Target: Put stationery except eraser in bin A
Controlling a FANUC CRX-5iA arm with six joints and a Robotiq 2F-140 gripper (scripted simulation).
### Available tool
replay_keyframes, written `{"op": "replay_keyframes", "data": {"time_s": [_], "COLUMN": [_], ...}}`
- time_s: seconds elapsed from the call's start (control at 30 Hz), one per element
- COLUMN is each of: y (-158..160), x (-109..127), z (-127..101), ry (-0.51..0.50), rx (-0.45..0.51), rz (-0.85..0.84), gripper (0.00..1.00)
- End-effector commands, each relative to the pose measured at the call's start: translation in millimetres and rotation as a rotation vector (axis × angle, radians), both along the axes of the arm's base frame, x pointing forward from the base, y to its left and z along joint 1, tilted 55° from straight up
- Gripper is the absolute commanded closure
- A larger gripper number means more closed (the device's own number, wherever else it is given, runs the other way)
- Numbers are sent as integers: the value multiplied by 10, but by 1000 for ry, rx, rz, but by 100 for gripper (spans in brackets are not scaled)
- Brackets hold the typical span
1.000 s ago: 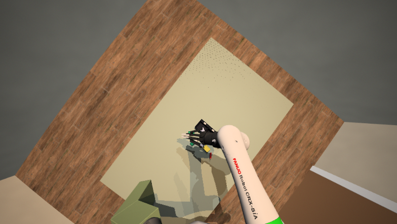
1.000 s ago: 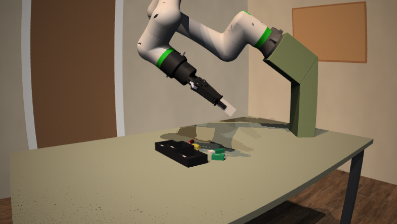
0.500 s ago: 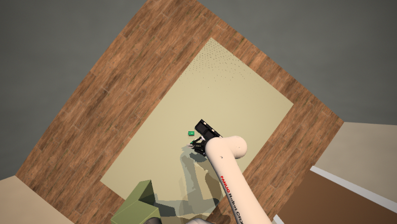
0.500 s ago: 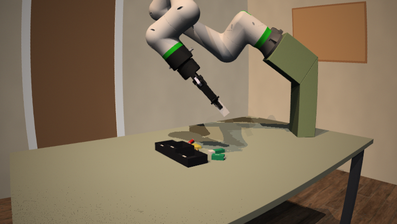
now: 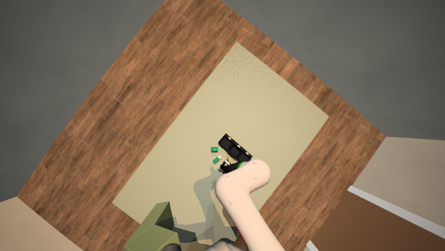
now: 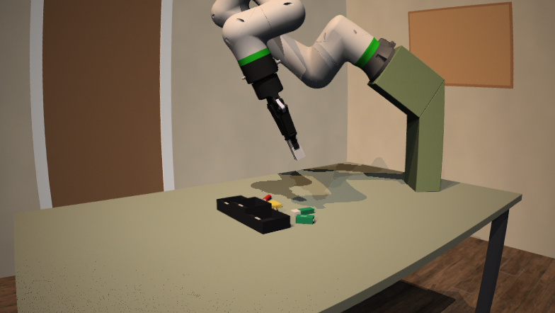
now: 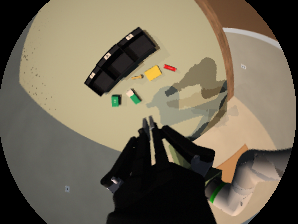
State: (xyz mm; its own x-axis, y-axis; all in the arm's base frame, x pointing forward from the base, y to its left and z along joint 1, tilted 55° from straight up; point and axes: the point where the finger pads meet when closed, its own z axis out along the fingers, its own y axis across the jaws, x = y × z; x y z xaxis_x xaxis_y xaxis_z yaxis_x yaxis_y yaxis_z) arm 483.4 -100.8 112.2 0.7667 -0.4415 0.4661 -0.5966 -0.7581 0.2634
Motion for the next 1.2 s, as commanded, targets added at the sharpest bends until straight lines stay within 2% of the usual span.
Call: {"op": "replay_keyframes", "data": {"time_s": [0.0,0.13,0.2,0.27,0.43,0.8,0.9,1.17], "y": [-79,-70,-70,22,116,116,-63,-542], "x": [-33,-32,-32,-29,-33,-33,123,539], "z": [152,234,234,371,437,437,514,720], "ry": [-29,-49,-49,-68,-101,-104,-15,87], "rx": [-122,-220,-220,-294,-405,-412,-470,-533], "rz": [95,189,189,266,396,404,512,634], "gripper": [95,95,95,95,95,95,95,95]}}
